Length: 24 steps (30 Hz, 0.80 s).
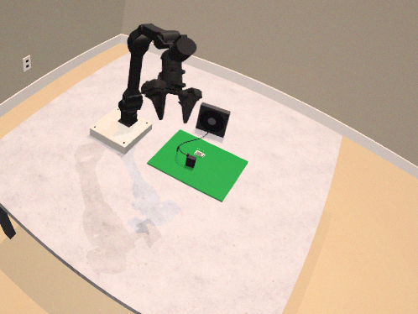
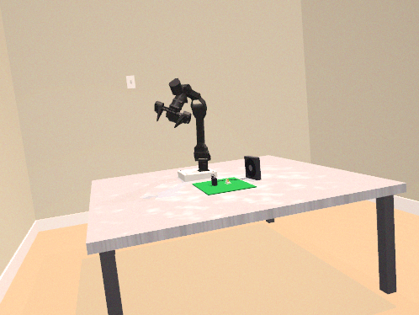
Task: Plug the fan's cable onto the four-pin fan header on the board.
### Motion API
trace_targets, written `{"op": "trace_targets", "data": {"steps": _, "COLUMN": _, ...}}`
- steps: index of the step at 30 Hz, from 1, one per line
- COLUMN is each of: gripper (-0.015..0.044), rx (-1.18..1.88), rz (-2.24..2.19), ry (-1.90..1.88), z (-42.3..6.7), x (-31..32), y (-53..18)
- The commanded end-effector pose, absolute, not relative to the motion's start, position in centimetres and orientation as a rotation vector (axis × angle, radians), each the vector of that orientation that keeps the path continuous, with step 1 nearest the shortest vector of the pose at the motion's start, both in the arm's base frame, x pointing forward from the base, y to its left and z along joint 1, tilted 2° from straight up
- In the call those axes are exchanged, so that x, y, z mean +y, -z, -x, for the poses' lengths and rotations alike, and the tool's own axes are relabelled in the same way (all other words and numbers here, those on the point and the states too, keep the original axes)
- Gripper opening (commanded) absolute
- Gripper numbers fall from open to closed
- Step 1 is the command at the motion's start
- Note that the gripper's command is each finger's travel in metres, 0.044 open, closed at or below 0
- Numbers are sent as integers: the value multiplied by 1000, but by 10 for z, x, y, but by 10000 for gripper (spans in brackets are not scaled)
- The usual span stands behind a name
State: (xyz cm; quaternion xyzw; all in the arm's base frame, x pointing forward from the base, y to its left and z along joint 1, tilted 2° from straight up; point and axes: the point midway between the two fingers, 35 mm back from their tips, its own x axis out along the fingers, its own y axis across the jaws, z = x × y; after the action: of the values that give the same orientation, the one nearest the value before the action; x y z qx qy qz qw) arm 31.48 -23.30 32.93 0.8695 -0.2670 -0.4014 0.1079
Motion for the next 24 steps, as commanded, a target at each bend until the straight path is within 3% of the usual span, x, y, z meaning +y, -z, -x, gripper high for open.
{"op": "trace_targets", "data": {"steps": 1, "gripper": 440, "rx": -488, "rz": -2555, "ry": 1439, "z": -338, "x": -182, "y": -276}}
{"op": "trace_targets", "data": {"steps": 13, "gripper": 440, "rx": 210, "rz": -2188, "ry": 2094, "z": -326, "x": -33, "y": -173}}
{"op": "trace_targets", "data": {"steps": 24, "gripper": 440, "rx": 225, "rz": -2172, "ry": 2110, "z": -326, "x": -30, "y": -165}}
